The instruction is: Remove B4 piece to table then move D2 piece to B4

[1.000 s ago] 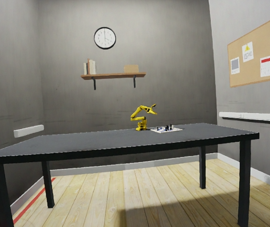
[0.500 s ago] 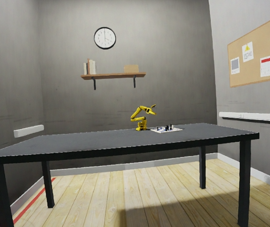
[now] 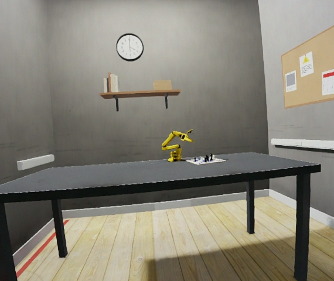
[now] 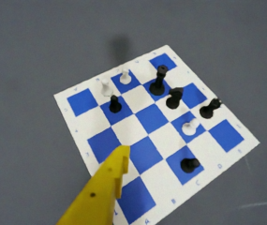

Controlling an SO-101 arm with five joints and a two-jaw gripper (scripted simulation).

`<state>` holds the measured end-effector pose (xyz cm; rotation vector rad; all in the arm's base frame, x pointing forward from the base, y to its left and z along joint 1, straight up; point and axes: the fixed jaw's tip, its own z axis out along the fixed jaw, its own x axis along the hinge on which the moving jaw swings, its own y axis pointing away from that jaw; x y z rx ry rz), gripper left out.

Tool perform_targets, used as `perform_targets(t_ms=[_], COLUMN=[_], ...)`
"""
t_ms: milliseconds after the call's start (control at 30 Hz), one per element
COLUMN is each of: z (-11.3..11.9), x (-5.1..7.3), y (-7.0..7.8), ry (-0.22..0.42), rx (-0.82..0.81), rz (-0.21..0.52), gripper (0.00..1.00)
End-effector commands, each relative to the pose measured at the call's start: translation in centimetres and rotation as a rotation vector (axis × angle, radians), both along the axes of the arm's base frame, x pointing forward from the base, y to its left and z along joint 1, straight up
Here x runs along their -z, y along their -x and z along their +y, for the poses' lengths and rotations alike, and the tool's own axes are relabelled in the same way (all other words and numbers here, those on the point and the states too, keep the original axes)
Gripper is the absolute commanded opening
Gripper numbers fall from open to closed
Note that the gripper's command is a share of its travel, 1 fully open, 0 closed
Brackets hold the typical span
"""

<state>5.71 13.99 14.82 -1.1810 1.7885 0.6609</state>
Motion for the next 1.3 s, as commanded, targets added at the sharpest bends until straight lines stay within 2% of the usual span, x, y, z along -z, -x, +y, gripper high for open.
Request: perform_targets(t_ms=[0,133,200,267,333,433,633,733,833,1267], z=[0.0,0.0,0.0,0.0,0.0,-0.2,-0.9,-1.1,-1.2,-1.3], x=[0.5,0.6,0.8,1.2,1.2,2.1,3.9,4.4,4.5,4.5], y=[0.2,0.2,0.3,0.6,0.6,1.4,3.1,3.6,3.7,3.8], ry=[0.017,0.022,0.049,0.11,0.11,0.258,0.614,0.722,0.756,0.757], rx=[-0.007,-0.008,-0.017,-0.036,-0.036,-0.084,-0.193,-0.224,-0.234,-0.239], rz=[0.016,0.018,0.029,0.053,0.053,0.106,0.208,0.232,0.239,0.237], gripper=[0.4,0.4,0.38,0.35,0.35,0.27,0.08,0.02,0.0,0.0])
